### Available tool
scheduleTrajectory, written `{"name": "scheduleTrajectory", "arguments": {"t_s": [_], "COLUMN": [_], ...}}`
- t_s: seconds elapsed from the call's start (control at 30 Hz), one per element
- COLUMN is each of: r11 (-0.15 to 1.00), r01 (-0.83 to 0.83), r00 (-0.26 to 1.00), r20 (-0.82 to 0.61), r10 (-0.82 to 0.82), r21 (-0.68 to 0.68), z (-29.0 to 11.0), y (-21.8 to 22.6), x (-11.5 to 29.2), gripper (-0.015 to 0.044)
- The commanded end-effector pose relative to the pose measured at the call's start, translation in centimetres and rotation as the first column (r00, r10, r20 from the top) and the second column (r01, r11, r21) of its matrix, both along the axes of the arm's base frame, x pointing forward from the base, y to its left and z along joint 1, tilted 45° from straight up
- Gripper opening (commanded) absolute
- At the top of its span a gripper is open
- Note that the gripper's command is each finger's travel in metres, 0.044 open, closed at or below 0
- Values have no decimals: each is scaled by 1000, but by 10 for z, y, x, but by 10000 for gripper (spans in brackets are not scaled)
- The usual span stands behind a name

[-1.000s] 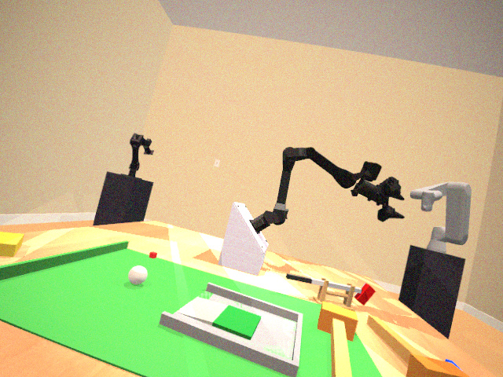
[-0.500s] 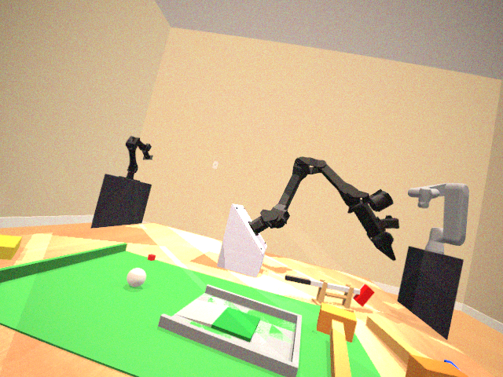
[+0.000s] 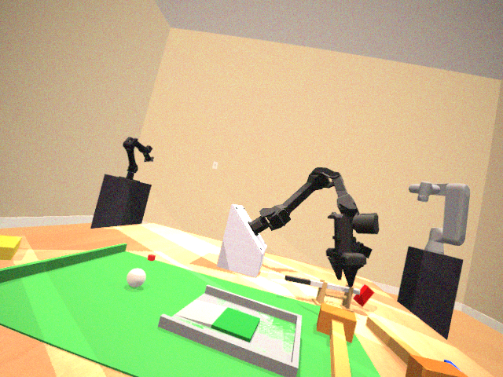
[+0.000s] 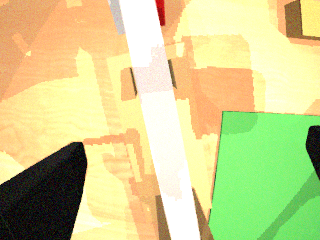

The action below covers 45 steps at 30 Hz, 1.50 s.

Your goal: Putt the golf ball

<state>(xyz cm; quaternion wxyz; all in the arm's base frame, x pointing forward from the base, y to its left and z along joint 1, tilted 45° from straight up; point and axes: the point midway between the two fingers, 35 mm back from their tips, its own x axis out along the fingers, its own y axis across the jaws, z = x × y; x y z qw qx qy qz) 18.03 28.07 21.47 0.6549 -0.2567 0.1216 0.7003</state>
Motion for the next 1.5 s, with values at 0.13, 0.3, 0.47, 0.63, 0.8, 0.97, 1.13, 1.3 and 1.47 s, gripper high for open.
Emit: {"name": "scheduleTrajectory", "arguments": {"t_s": [0.13, 0.3, 0.47, 0.63, 0.8, 0.97, 1.13, 1.3, 1.47], "r11": [990, 989, 989, 989, 989, 989, 989, 989, 989], "r01": [-125, -148, -148, -148, -148, -148, -148, -148, -148], "r00": [992, 988, 988, 988, 988, 988, 988, 988, 988], "r20": [-4, 36, 38, 38, 38, 38, 38, 38, 38], "r10": [125, 147, 147, 148, 147, 148, 147, 147, 148], "r21": [-63, 9, 14, 13, 15, 14, 15, 16, 15], "z": [-82, -97, -97, -103, -114, -117, -129, -130, -134], "y": [-77, -111, -112, -107, -96, -92, -80, -79, -76], "x": [35, 41, 41, 41, 40, 40, 39, 39, 39], "gripper": [440, 440, 440, 440, 440, 440, 440, 440, 440]}}
